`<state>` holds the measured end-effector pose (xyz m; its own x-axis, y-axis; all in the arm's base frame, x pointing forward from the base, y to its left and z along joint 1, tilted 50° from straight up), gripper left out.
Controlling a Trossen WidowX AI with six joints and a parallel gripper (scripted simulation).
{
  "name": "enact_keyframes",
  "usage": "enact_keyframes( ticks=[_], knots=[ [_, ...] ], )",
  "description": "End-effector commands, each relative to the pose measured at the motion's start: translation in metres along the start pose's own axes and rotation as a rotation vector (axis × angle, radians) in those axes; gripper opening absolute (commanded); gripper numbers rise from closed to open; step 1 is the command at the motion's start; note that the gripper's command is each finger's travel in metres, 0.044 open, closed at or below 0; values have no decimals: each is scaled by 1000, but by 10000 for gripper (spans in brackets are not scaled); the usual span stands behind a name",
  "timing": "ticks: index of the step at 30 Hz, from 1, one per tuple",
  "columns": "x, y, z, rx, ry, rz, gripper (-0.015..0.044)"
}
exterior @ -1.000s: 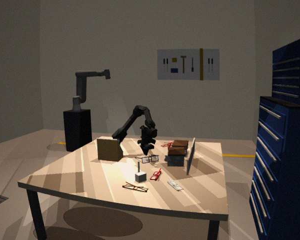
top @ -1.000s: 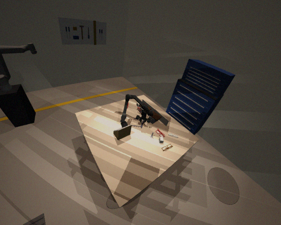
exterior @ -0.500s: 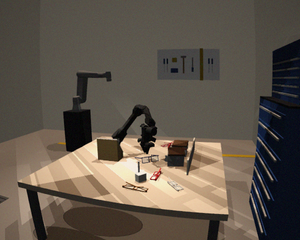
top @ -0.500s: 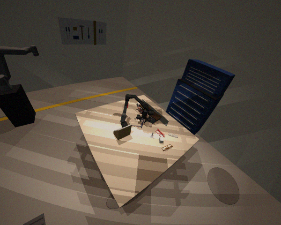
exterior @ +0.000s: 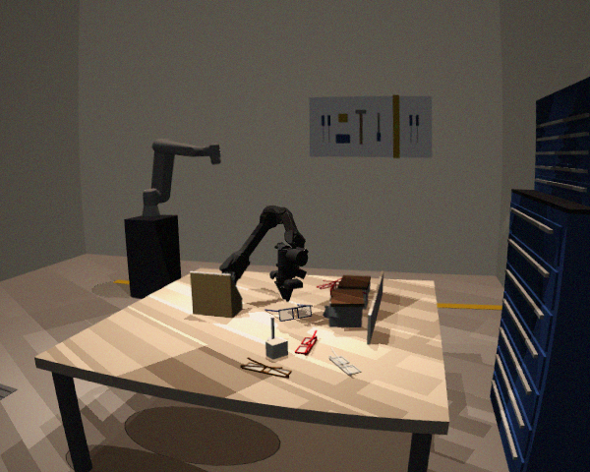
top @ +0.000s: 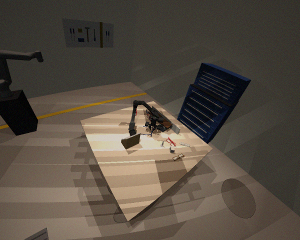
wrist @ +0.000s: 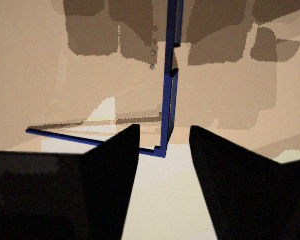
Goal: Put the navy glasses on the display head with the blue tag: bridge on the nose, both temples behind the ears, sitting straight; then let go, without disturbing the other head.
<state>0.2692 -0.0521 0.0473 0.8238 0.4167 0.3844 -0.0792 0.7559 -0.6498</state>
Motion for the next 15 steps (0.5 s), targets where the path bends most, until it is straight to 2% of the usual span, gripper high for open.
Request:
enact_keyframes(
  ticks=[1, 15],
  knots=[
    [0, 4, 0, -4, 0, 3, 140],
    [1, 27, -1, -5, 0, 3, 140]
  ],
)
Point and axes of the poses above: the point midway between the two fingers, 35 mm back from their tips, its own y axis out along the fingers, its own z axis across the jaws, x = y × z, the point moved 9 cm from there along -y, back along the fingers, and after that the axes turned 10 degrees about y, right-handed, at the moved point
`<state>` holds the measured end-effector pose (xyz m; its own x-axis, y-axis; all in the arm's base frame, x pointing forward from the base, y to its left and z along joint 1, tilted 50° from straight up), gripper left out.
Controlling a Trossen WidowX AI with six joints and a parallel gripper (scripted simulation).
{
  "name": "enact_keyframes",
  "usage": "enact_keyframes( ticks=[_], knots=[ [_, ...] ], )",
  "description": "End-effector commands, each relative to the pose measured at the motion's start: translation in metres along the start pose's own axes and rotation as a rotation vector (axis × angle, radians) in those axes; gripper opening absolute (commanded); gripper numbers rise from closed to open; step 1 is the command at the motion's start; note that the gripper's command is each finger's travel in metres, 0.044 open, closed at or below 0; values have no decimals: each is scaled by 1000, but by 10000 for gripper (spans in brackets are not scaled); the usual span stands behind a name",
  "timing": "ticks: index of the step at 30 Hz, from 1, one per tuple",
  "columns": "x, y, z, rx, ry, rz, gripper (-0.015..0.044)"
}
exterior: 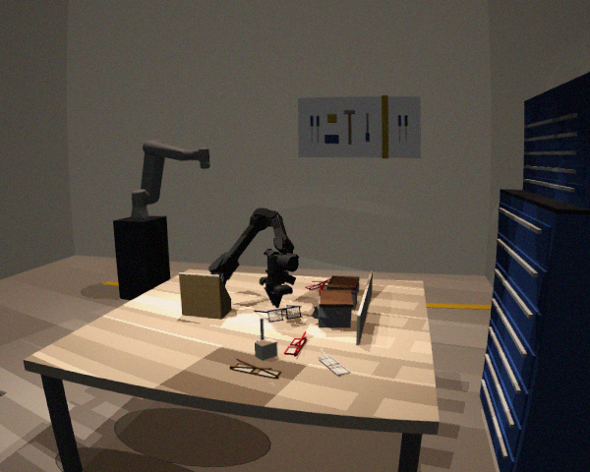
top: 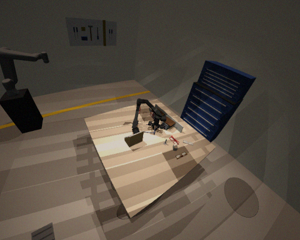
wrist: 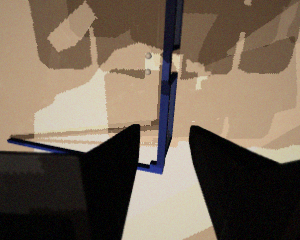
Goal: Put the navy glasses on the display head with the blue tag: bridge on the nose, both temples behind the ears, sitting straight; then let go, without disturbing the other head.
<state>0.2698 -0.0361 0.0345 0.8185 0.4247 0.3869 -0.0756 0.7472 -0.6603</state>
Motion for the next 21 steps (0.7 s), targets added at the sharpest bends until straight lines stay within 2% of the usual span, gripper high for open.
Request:
enact_keyframes(
  ticks=[1, 21],
  knots=[
    [-1, 8, 0, 8, 9, -2, 140],
    [-2, 38, 2, 12, 8, -4, 140]
  ],
)
Point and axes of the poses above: the point midway between the two fingers, 35 mm back from their tips, its own y axis out along the fingers, its own z axis across the jaws, x = y × z, the point moved 9 cm from there along -y, back along the fingers, and after that the axes turned 10 degrees about y, right-handed, at the moved point
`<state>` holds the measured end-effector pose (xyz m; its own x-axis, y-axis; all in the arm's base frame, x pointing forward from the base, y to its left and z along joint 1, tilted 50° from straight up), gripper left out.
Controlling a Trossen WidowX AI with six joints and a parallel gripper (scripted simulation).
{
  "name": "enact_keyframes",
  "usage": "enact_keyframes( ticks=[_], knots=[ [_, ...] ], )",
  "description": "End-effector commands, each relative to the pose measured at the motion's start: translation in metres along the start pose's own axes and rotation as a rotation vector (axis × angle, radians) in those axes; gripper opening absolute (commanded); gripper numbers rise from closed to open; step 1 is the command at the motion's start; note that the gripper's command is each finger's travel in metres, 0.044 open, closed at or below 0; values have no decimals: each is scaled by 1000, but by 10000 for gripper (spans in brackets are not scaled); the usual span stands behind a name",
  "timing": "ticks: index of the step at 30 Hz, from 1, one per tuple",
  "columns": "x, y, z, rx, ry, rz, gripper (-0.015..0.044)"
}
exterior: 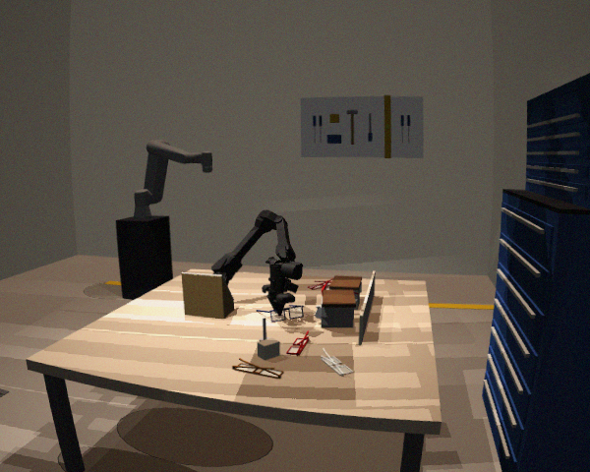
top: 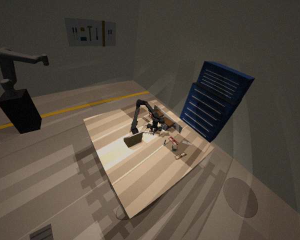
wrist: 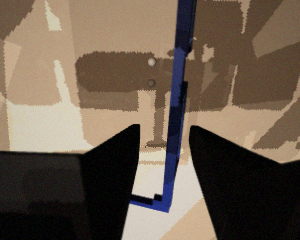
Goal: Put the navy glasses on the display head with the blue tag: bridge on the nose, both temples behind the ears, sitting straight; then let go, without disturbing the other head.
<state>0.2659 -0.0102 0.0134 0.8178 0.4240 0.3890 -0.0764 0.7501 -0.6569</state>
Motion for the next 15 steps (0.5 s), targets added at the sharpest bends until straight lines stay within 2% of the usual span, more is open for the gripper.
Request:
enact_keyframes(
  ticks=[1, 15],
  knots=[
    [-2, 5, 0, 8, 10, -2, 140],
    [0, 1, 0, 1, 0, 0, 47]
  ],
)
Point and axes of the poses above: the point midway between the two fingers, 35 mm back from their tips, its own y axis out along the fingers, its own z axis across the jaws, x = y × z, the point moved 9 cm from there along -y, back along the fingers, and after that the axes turned 10 degrees about y, right-handed, at the moved point
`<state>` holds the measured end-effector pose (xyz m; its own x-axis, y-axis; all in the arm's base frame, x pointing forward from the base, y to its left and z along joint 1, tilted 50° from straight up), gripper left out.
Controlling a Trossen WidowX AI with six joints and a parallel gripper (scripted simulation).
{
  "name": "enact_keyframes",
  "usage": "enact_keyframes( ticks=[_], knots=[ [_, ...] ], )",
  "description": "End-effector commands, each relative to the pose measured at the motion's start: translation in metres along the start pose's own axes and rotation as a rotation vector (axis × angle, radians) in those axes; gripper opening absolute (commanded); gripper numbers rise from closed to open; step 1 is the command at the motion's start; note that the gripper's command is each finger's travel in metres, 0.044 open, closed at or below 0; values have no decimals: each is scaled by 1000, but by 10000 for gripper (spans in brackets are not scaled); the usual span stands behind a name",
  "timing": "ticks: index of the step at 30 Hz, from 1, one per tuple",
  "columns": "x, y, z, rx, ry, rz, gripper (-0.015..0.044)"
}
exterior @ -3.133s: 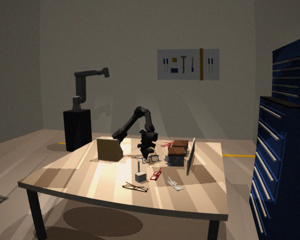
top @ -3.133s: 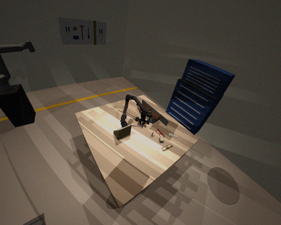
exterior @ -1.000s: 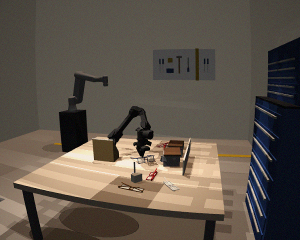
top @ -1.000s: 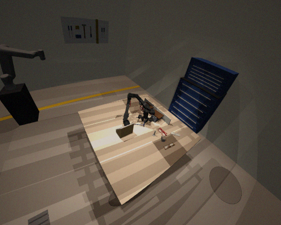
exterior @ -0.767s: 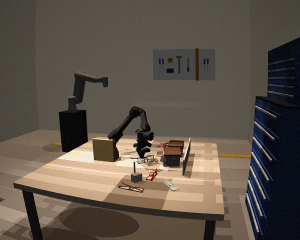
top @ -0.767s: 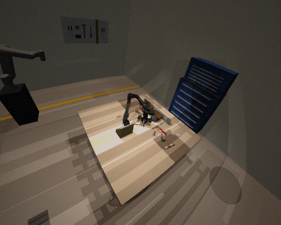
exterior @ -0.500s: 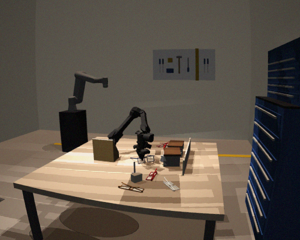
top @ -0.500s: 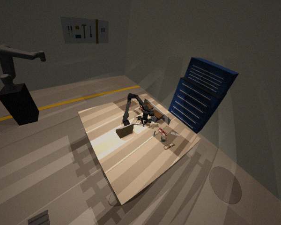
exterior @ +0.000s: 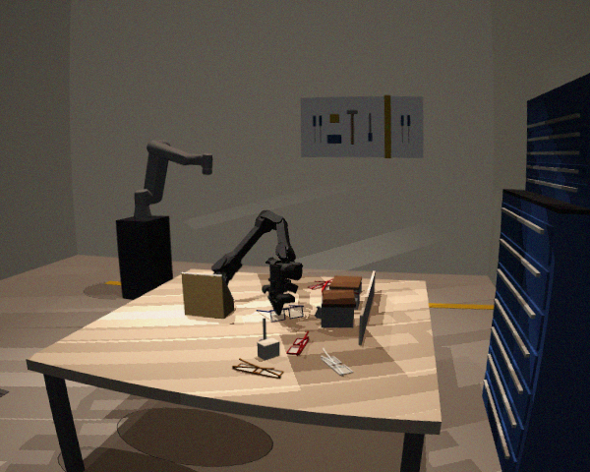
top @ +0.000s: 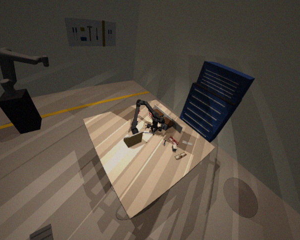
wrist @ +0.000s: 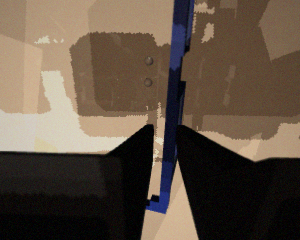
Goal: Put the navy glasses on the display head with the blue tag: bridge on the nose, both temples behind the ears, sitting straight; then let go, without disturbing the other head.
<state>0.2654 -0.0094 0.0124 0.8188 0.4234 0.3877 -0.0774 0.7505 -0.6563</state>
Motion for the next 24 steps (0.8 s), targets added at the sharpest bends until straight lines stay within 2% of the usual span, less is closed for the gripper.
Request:
enact_keyframes(
  ticks=[1, 7, 13, 24],
  knots=[
    [0, 0, 0, 0, -1, 0, 40],
    [0, 0, 0, 0, -1, 0, 0],
    [1, -6, -1, -2, 0, 1, 0],
    [0, -73, -5, -4, 8, 3, 0]
  ],
)
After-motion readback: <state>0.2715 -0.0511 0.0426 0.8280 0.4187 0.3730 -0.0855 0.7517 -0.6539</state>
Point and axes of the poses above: the point midway between the two fingers, 35 mm back from their tips, its own y axis out along the fingers, its own z axis across the jaws, x = y × z, the point moved 9 cm from there along -y, back along the fingers, and after that the axes turned 10 degrees about y, right-handed, at the moved point
